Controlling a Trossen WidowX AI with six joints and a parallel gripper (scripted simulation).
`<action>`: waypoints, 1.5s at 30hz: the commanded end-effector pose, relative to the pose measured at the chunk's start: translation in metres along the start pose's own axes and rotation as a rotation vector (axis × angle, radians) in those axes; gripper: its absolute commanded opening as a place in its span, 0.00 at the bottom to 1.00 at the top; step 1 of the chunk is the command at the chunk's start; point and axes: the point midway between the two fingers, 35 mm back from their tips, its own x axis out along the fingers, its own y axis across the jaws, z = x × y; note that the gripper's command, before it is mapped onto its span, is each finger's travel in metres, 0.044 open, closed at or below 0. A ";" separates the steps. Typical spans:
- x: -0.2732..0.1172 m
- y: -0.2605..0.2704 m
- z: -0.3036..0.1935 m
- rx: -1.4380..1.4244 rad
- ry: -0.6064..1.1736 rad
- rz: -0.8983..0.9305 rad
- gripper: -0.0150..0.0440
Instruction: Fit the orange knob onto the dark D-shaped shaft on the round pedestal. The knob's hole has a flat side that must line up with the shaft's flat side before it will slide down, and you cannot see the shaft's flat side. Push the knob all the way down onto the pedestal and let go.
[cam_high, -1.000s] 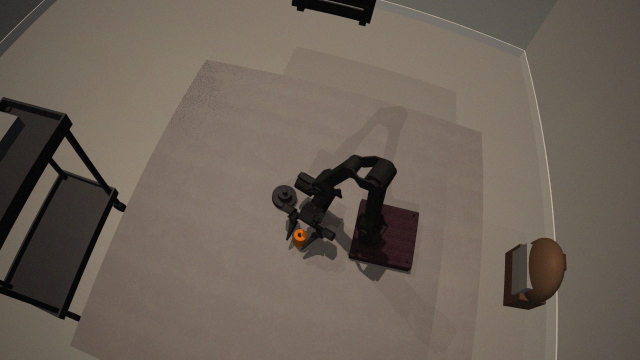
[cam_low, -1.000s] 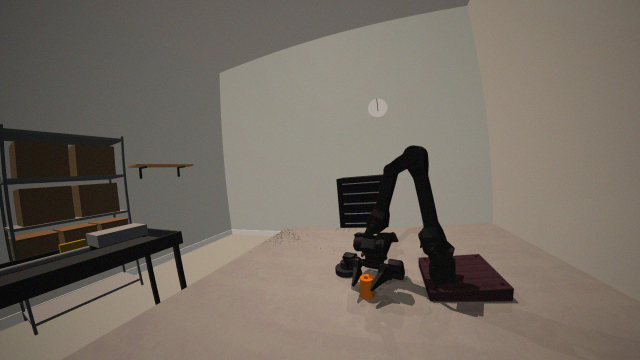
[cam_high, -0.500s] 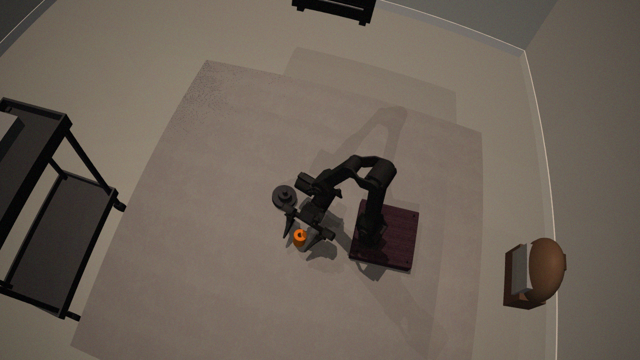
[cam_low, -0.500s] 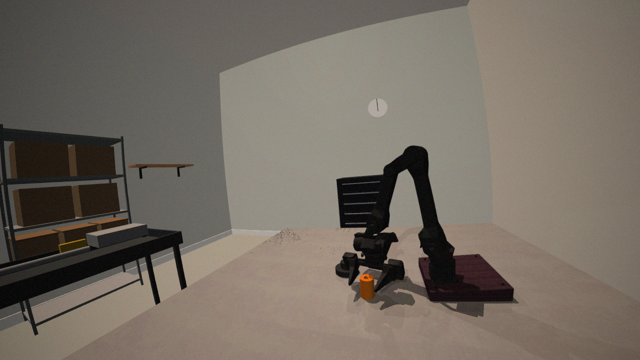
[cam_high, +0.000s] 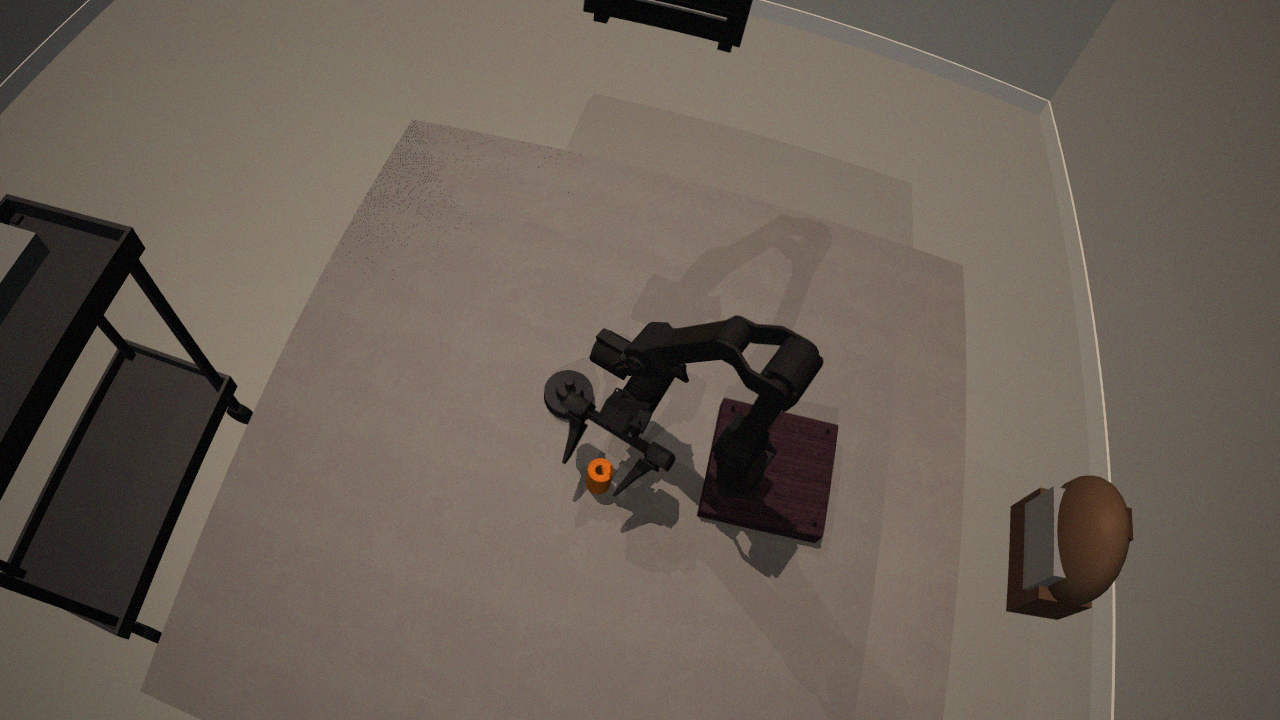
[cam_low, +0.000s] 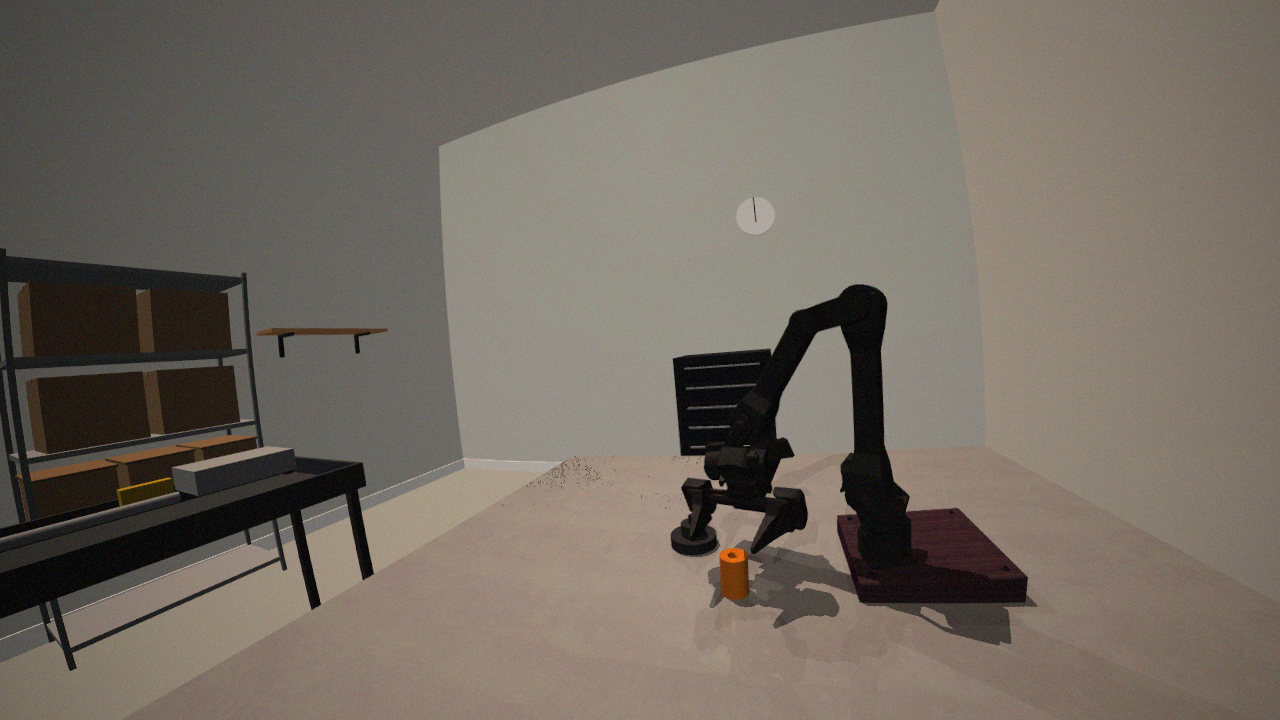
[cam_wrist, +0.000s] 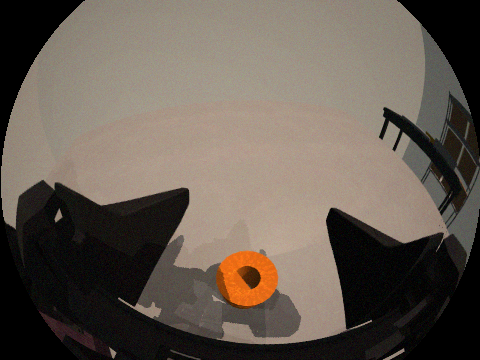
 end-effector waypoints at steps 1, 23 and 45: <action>-0.013 0.002 0.032 -0.016 0.004 -0.004 1.00; -0.024 0.003 0.051 -0.013 1.161 -0.019 1.00; -0.024 0.002 0.050 0.866 1.048 -0.592 1.00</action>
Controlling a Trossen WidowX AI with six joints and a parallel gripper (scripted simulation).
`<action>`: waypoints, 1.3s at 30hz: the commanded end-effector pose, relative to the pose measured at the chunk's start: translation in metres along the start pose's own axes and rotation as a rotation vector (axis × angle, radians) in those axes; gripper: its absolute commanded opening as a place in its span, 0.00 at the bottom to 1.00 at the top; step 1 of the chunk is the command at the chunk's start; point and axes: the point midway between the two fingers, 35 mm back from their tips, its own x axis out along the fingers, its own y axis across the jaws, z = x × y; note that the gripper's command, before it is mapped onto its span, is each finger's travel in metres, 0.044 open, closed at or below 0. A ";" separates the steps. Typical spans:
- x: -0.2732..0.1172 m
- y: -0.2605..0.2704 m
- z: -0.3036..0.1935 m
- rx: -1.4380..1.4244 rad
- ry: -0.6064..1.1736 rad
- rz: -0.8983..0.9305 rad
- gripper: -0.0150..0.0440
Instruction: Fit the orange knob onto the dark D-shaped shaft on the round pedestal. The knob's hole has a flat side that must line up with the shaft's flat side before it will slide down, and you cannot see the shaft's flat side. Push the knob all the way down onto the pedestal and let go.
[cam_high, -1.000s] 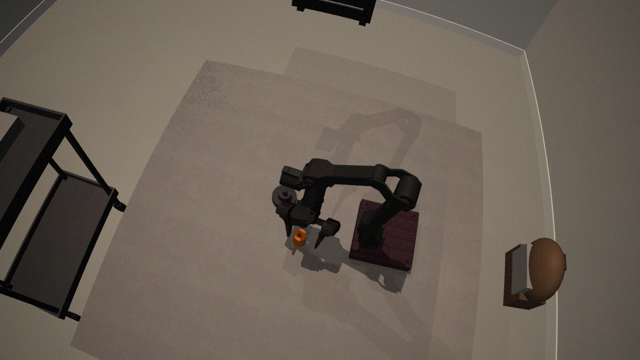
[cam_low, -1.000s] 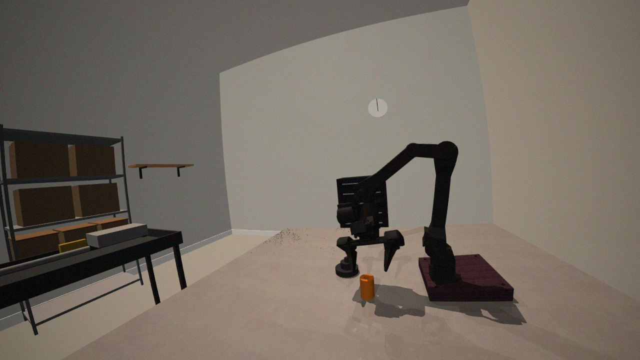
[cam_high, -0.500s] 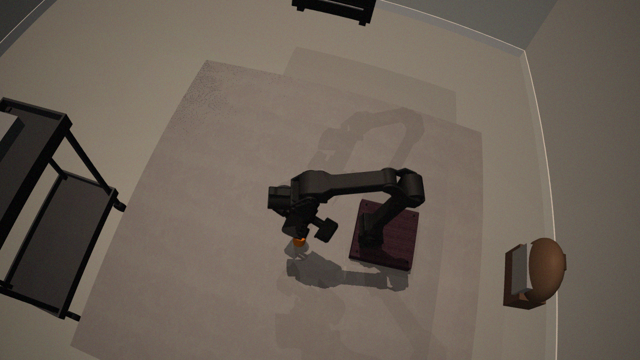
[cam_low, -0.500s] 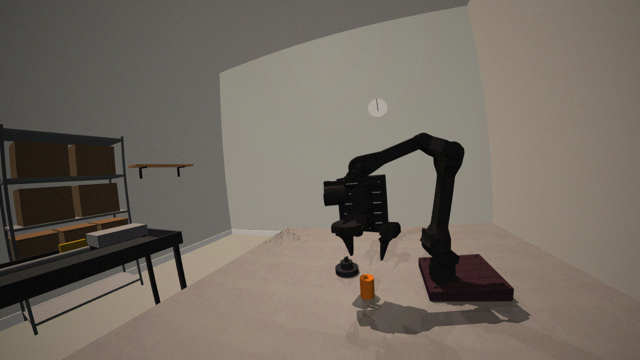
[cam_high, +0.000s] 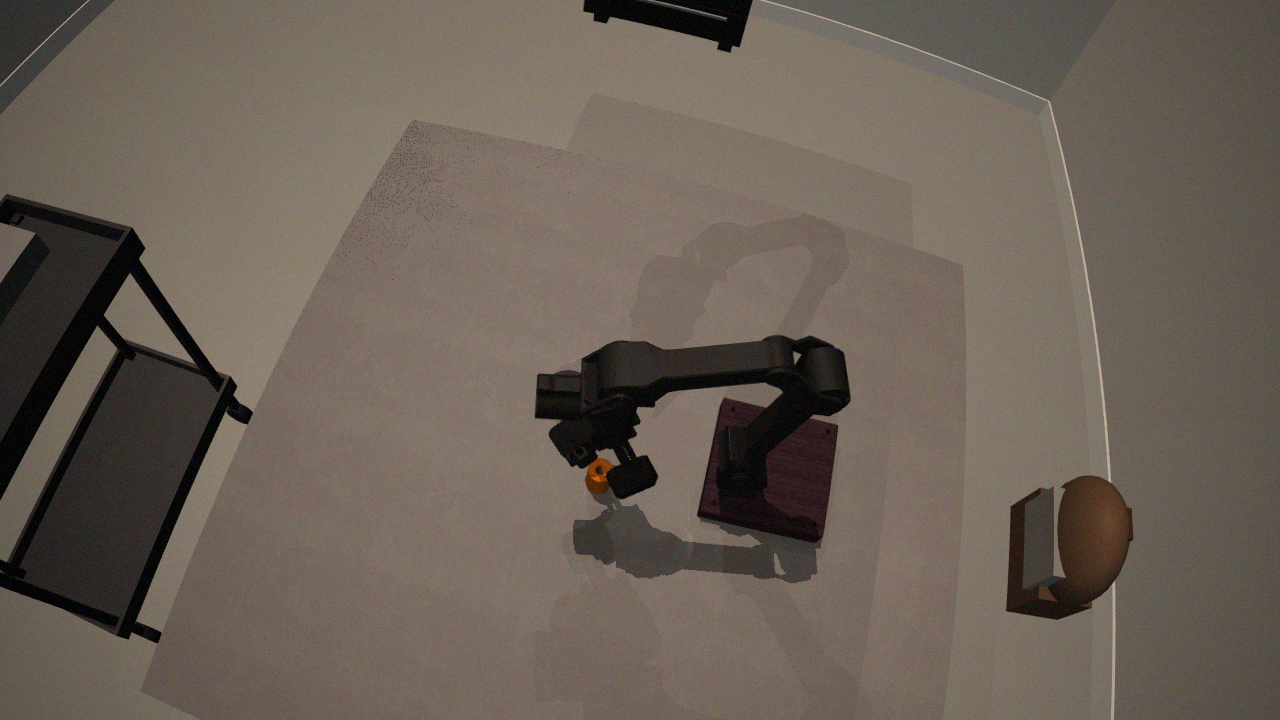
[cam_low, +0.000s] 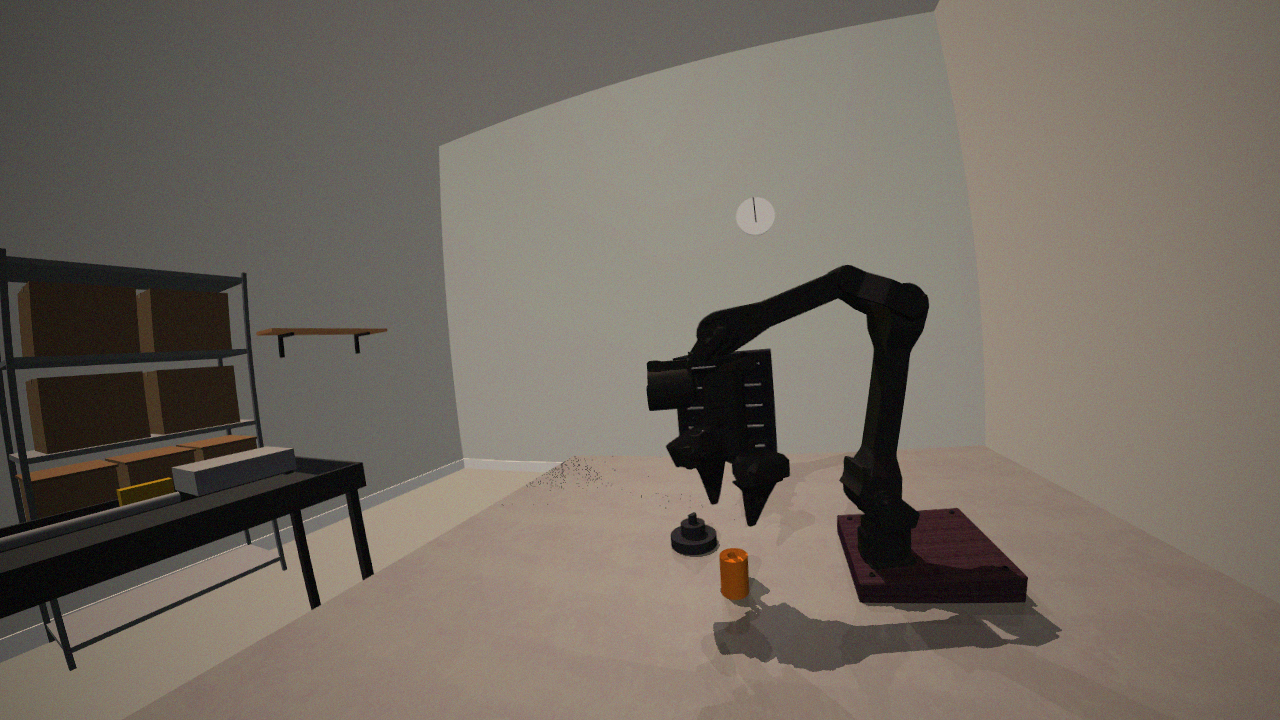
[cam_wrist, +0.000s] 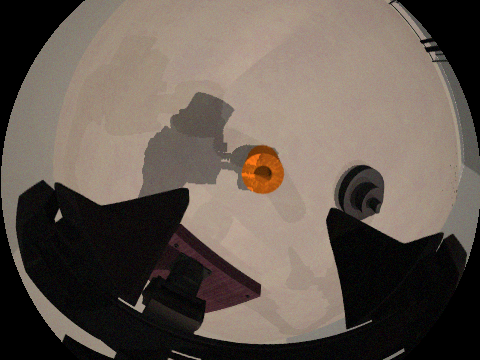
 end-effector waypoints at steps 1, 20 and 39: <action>0.000 -0.001 0.000 0.548 -0.001 -0.008 1.00; 0.017 -0.002 0.000 0.780 -0.002 -0.008 1.00; 0.060 -0.002 0.001 0.780 -0.002 -0.008 1.00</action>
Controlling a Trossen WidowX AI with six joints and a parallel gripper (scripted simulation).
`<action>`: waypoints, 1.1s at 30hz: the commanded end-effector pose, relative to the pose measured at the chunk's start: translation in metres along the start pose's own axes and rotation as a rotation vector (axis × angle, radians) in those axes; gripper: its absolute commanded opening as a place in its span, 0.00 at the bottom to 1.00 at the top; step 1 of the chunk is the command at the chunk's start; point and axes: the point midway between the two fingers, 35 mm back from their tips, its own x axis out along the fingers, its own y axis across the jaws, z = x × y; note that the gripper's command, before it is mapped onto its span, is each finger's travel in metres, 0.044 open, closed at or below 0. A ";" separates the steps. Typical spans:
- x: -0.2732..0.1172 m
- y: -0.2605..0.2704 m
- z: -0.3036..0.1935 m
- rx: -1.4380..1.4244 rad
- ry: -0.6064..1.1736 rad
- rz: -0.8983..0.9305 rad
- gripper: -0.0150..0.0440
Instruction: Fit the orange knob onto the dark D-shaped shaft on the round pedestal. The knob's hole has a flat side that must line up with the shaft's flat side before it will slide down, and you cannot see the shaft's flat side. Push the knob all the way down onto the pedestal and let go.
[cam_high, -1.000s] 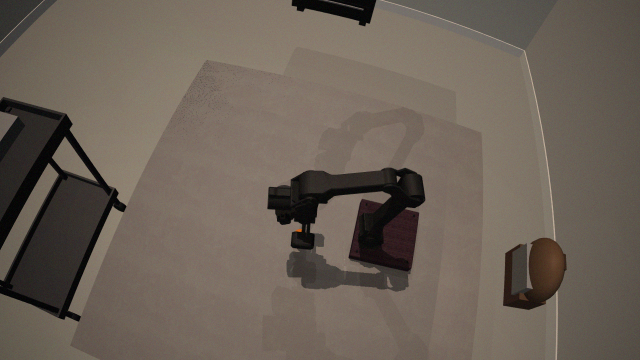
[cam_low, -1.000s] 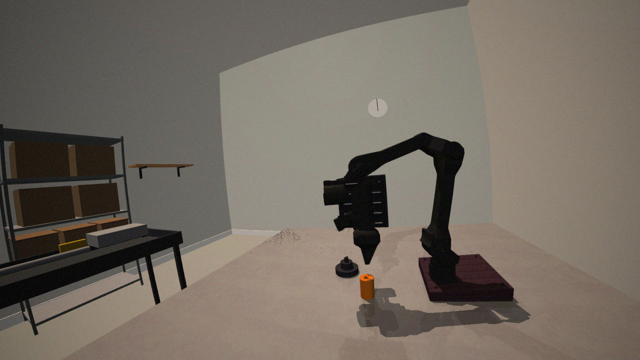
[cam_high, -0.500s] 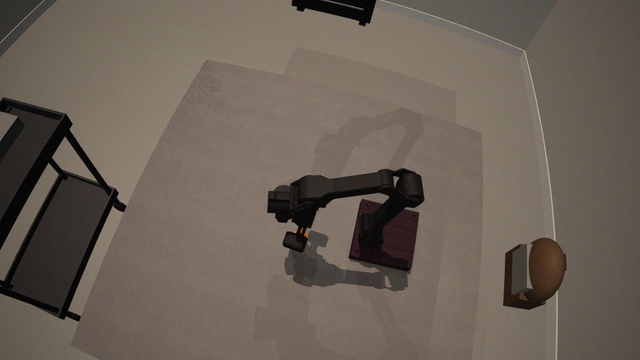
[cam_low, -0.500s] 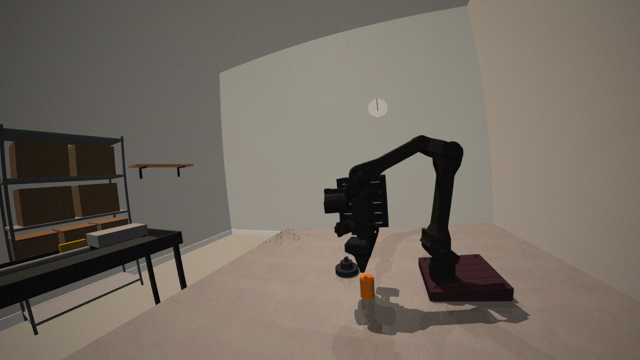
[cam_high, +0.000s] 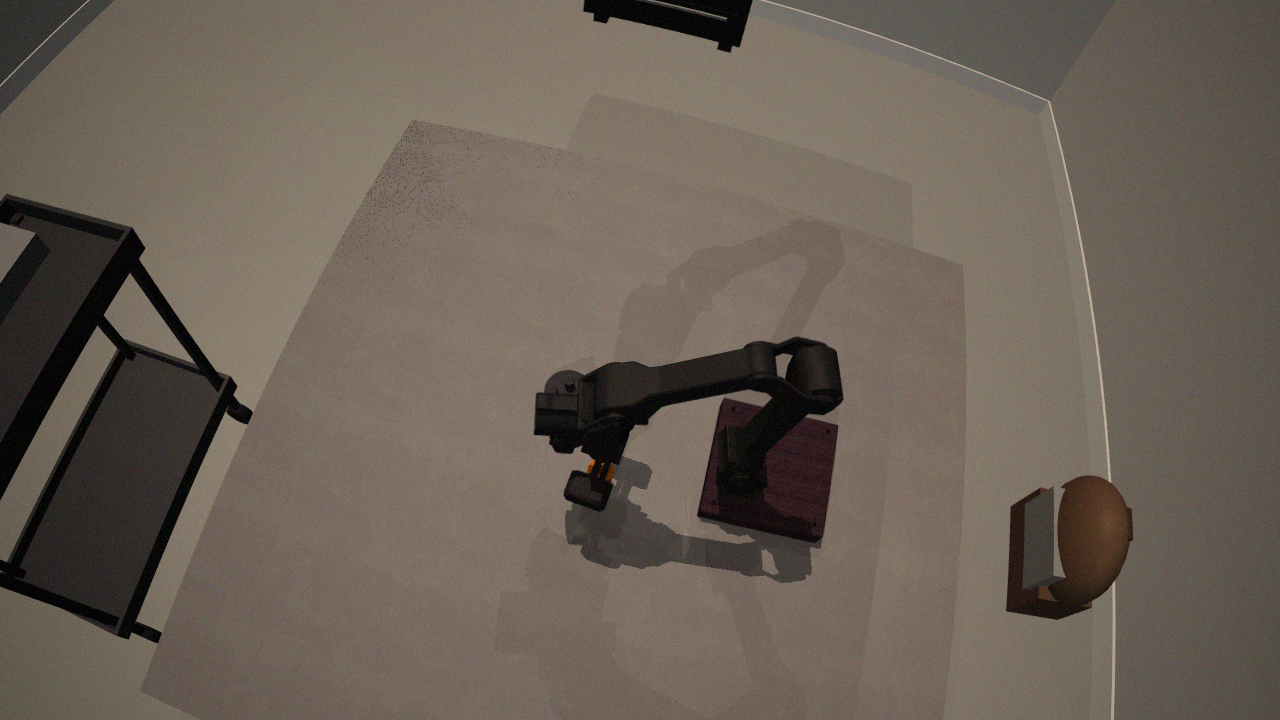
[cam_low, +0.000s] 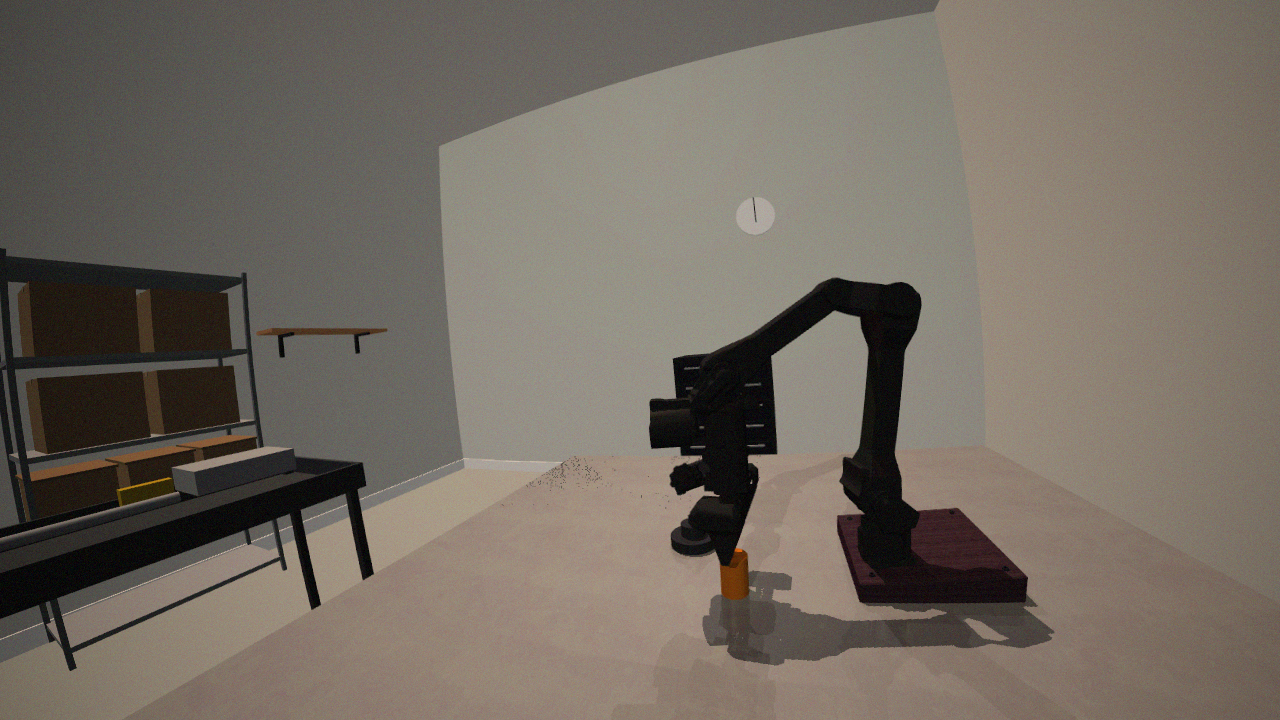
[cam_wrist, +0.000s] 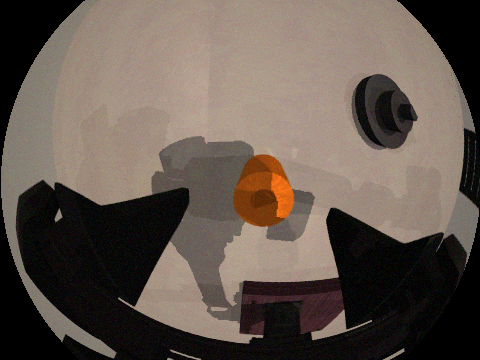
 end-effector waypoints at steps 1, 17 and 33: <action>0.008 -0.001 0.000 0.004 0.003 -0.008 1.00; 0.034 -0.001 0.000 0.004 0.003 -0.008 1.00; 0.059 -0.002 -0.002 0.004 0.004 -0.008 1.00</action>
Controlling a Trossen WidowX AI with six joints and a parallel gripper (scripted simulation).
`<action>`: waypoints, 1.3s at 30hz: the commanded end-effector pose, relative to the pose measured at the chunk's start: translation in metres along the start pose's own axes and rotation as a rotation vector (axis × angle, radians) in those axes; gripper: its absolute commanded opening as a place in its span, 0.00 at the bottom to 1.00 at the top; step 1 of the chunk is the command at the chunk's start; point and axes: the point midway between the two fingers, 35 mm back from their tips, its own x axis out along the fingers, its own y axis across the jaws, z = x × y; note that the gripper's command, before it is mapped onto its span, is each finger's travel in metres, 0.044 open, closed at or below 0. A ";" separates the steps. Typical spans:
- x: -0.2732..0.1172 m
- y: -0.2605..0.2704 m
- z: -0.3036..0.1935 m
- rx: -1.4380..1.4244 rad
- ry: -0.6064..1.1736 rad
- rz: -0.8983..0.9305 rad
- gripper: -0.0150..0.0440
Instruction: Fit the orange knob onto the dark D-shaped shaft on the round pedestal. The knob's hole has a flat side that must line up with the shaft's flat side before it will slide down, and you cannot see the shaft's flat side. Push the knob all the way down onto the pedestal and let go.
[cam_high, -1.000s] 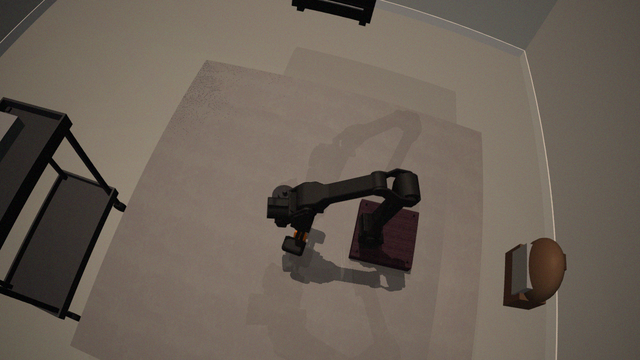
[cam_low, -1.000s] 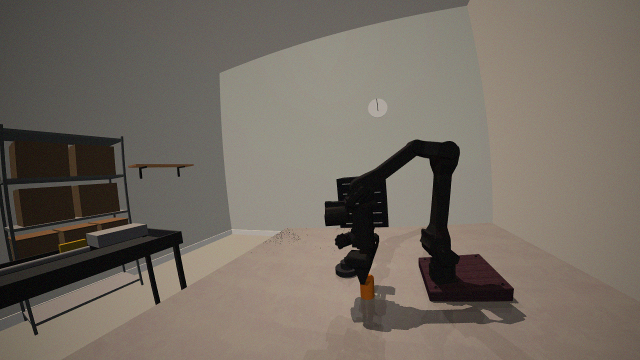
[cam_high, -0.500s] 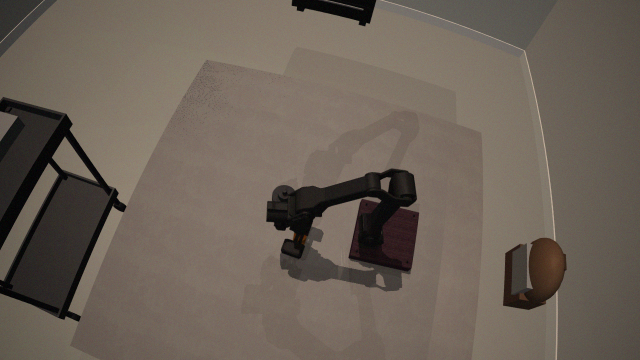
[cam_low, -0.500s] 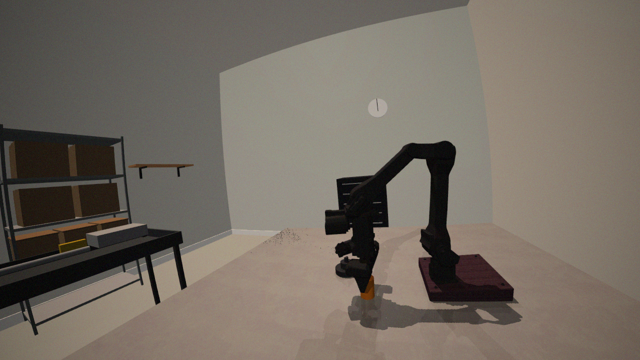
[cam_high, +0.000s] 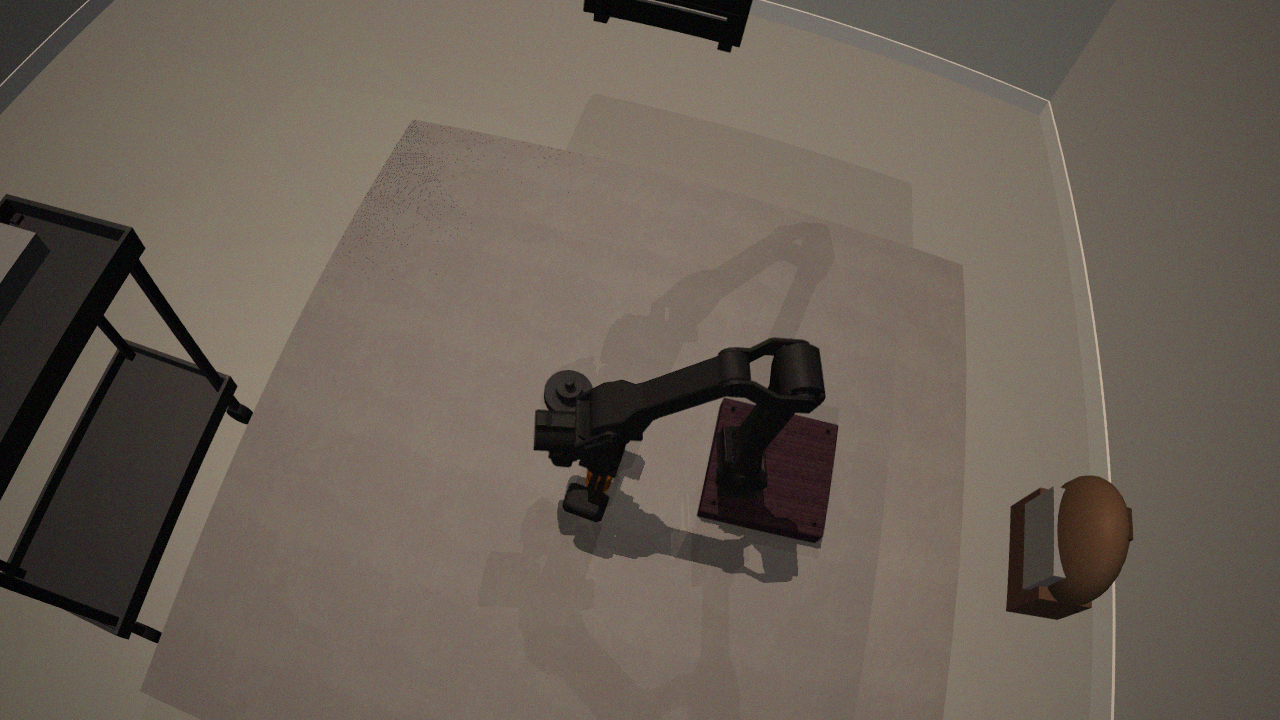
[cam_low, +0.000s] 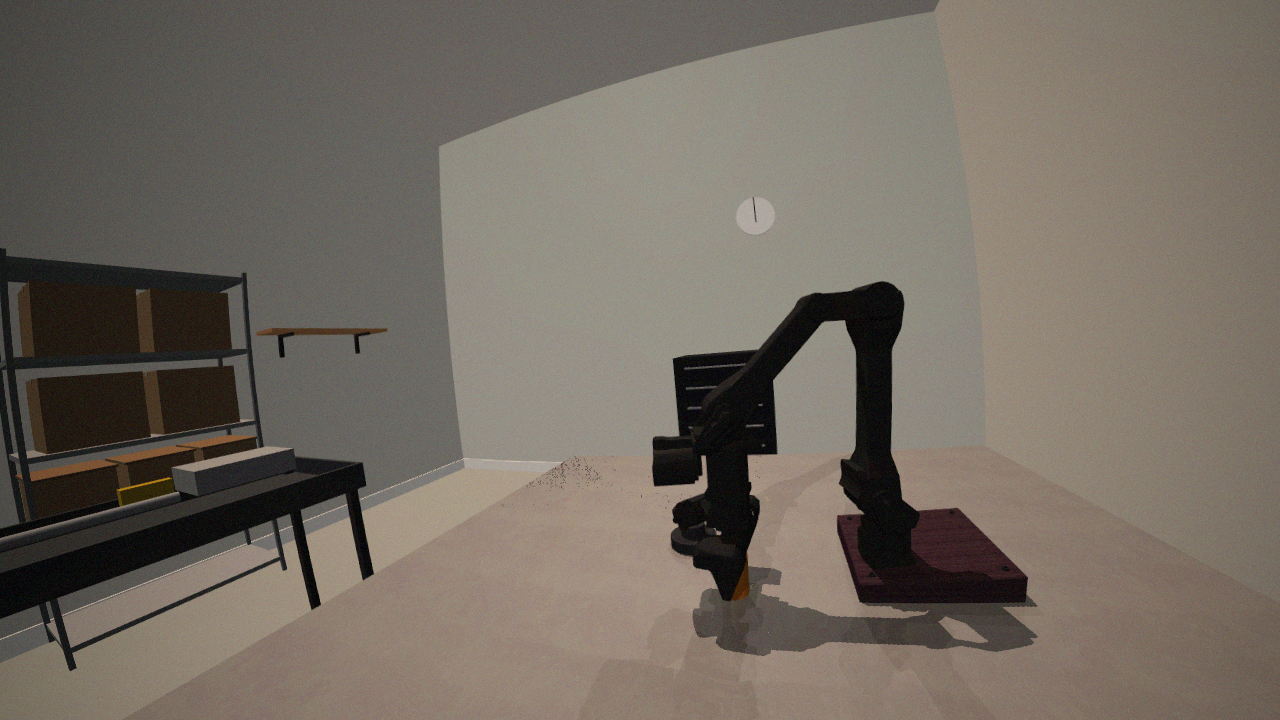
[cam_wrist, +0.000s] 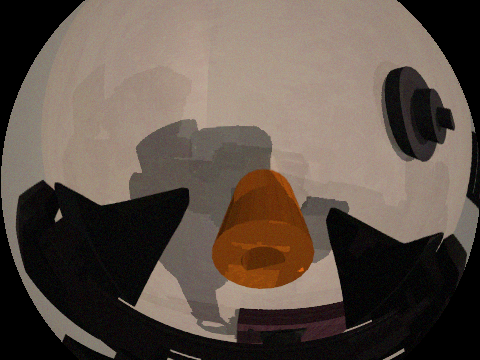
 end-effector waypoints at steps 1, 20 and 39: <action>0.007 -0.002 -0.002 0.004 0.002 -0.008 1.00; 0.010 -0.002 -0.002 0.004 0.002 -0.008 0.49; -0.069 0.010 0.009 -0.022 -0.024 0.007 0.25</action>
